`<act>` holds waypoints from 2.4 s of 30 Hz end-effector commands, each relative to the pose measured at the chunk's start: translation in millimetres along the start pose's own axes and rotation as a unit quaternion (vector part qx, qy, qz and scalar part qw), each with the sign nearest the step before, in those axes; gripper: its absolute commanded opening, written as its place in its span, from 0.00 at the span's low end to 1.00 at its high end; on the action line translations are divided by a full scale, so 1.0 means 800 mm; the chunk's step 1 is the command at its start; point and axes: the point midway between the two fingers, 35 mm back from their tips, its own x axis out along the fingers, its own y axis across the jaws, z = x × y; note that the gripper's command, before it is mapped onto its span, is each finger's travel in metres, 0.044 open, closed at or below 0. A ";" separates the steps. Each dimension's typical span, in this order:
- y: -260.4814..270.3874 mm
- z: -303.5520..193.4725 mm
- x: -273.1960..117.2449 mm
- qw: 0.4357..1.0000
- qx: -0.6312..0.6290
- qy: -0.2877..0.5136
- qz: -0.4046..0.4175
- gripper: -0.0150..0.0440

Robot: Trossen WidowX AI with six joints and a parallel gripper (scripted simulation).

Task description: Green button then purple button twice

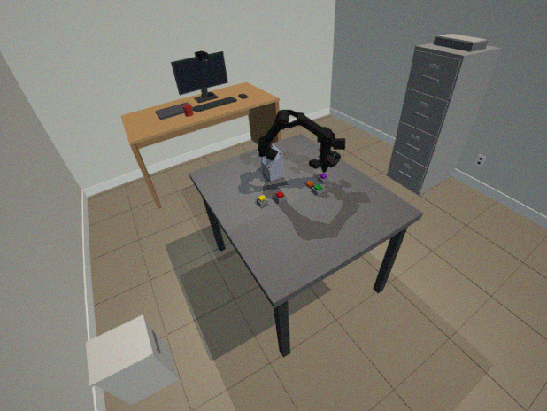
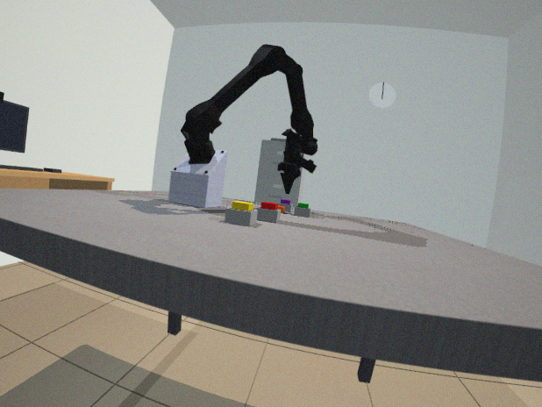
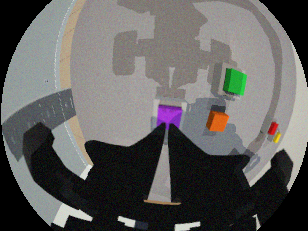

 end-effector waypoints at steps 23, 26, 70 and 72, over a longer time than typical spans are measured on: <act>-0.003 -0.003 0.038 1.000 -0.003 0.002 -0.005 0.29; -0.003 -0.003 0.038 1.000 -0.003 0.002 -0.005 0.29; -0.003 -0.003 0.038 1.000 -0.003 0.002 -0.005 0.29; -0.003 -0.003 0.038 1.000 -0.003 0.002 -0.005 0.29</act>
